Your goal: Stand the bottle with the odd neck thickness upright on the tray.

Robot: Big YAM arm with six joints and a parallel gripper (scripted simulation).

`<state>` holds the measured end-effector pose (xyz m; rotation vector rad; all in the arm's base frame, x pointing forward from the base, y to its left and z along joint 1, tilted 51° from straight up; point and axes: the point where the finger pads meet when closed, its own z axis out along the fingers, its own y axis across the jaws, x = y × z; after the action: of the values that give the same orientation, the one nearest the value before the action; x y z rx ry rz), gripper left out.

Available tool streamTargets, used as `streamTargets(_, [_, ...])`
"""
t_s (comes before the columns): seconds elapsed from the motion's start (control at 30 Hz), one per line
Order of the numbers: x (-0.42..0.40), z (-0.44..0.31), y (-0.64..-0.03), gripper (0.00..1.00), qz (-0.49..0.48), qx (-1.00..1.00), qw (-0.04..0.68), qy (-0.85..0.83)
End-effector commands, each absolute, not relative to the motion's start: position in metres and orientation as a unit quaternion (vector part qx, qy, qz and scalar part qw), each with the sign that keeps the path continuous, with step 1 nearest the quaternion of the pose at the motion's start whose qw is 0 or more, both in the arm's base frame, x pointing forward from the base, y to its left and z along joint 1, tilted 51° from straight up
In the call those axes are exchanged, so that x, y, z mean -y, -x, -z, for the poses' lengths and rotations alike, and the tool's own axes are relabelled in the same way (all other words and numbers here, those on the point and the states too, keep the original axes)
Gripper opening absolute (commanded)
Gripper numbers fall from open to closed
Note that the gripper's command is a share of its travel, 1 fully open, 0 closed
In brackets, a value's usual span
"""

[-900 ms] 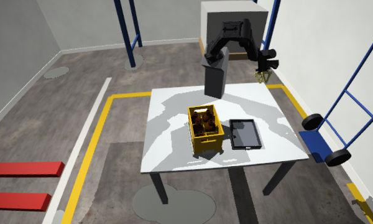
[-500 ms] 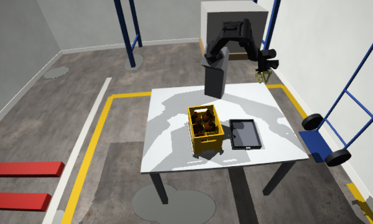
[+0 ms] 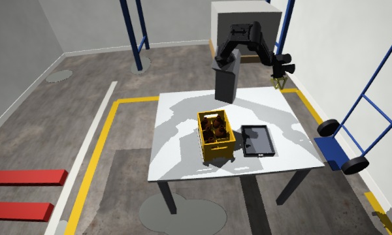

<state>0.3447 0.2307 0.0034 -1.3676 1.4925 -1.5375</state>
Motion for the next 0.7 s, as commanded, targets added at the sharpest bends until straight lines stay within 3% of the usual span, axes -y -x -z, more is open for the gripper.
streamTargets(0.0, [-0.234, -0.037, -0.39, 1.0, 0.541, -0.624, 0.342, 0.449])
streamTargets(0.33, [-0.219, -0.106, -0.472, 1.0, 0.427, -0.708, 0.442, 0.348])
streamTargets(0.67, [-0.158, -0.235, -0.549, 1.0, 0.265, -0.756, 0.567, 0.192])
